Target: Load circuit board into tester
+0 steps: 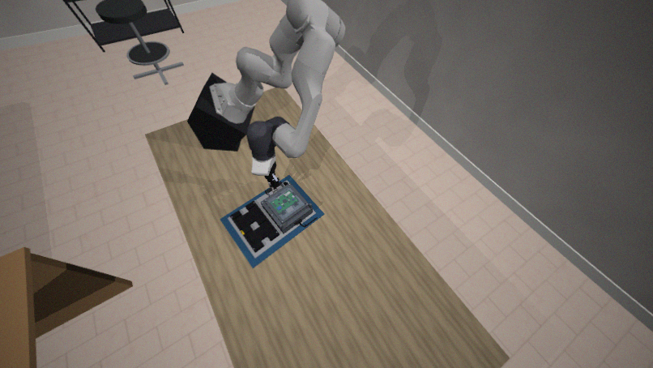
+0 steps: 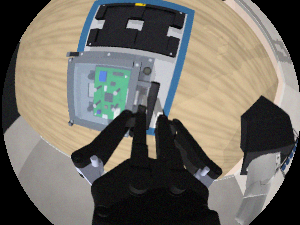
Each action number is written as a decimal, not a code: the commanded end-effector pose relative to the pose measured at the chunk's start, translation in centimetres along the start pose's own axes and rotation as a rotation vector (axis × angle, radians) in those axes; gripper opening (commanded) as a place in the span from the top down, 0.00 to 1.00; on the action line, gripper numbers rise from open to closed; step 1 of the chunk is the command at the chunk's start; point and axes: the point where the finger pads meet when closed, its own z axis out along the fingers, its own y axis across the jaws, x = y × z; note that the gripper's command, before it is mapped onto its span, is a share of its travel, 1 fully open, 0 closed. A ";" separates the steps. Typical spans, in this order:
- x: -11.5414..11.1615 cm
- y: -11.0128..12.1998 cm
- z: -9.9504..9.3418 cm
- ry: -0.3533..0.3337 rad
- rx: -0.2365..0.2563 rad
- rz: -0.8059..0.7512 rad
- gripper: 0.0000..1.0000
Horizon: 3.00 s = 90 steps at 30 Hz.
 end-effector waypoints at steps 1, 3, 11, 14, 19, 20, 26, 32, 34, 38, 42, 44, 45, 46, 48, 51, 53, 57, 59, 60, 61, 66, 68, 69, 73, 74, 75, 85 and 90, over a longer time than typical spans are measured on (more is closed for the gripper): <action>-0.1 -0.1 0.3 0.000 -0.002 -0.001 1.00; -0.1 -0.1 0.3 0.000 -0.002 -0.001 1.00; -0.1 -0.1 0.6 0.000 -0.002 -0.001 1.00; -0.1 -0.1 0.6 0.000 -0.002 -0.001 1.00; -0.1 -0.1 0.6 0.000 -0.002 -0.001 1.00; -0.1 -0.1 0.6 0.000 -0.002 -0.001 1.00; -0.1 -0.1 0.6 0.000 -0.002 -0.001 0.70; -0.1 -0.1 0.6 0.000 -0.002 -0.001 0.70; -0.1 -0.1 0.6 0.000 -0.002 -0.001 0.70; -0.1 -0.1 0.6 0.000 -0.002 -0.001 0.70; -0.1 -0.1 0.6 0.000 -0.002 -0.001 0.70; -0.1 -0.1 0.6 0.000 -0.002 -0.001 0.70; -0.1 -0.1 0.6 0.000 -0.002 -0.001 0.70; -0.1 -0.1 0.6 0.000 -0.002 -0.001 0.70; -0.1 -0.1 0.6 0.000 -0.002 -0.001 0.70; -0.1 -0.1 0.6 0.000 -0.002 -0.001 0.70; -0.1 -0.1 0.6 0.000 -0.002 -0.001 0.70; -0.1 -0.1 0.6 0.000 -0.002 -0.001 0.70; -0.1 -0.1 0.6 0.000 -0.002 -0.001 0.70; -0.1 -0.1 0.6 0.000 -0.002 -0.001 0.70; -0.1 -0.1 0.6 0.000 -0.002 -0.001 0.70; -0.1 -0.1 0.5 0.000 -0.002 -0.001 0.70; -0.1 -0.1 0.5 0.000 -0.002 -0.001 0.70; -0.1 -0.1 0.4 0.000 -0.002 -0.001 0.70; -0.1 -0.1 0.0 0.000 -0.002 -0.001 0.70; -0.1 -0.1 -0.1 0.000 -0.002 -0.001 0.70; -0.1 -0.1 -0.2 0.000 -0.002 -0.001 0.70; -0.1 -0.1 -1.9 0.000 -0.002 -0.001 0.70; -0.1 -0.1 -3.3 0.000 -0.002 -0.001 0.70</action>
